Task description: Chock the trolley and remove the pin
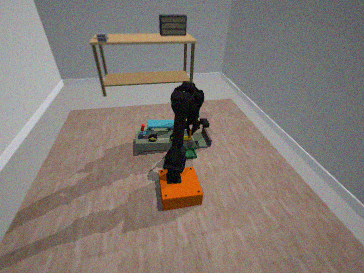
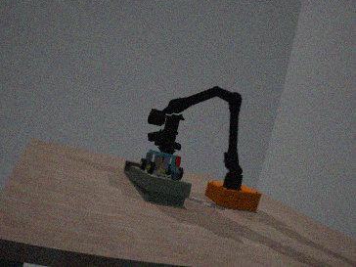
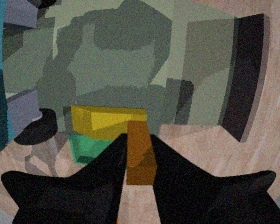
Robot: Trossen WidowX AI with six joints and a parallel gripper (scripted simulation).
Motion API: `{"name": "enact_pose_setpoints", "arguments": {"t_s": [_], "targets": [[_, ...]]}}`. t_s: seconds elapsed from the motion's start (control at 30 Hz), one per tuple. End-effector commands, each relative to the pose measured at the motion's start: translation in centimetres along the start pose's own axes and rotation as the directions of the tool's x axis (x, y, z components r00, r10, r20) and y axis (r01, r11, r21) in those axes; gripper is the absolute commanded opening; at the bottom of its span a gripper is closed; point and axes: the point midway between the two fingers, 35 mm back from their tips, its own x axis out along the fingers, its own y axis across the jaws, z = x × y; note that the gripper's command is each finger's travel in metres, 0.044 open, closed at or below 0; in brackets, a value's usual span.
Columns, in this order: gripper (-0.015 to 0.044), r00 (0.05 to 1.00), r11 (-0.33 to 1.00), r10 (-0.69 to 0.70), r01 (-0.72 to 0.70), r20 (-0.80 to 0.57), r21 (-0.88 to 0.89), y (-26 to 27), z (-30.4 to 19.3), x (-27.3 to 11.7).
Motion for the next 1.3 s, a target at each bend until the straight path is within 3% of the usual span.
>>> {"name": "enact_pose_setpoints", "arguments": {"t_s": [0.0, 0.97, 1.2, 1.27], "targets": [[0.0, 1.0, 1.0, 0.005, -0.005, -0.003, 0.002, 0.5, 0.0, 0.0], [0.0, 1.0, 1.0, 0.0, 0.0, 0.001, 0.001, 1.6, 0.3, -0.2], [0.0184, 1.0, 1.0, 0.0, 0.0, 0.001, 0.001, 1.6, 0.3, -0.2], [0.019, 1.0, 1.0, 0.0, 0.0, 0.001, 0.001, 1.6, 0.3, -0.2]]}}
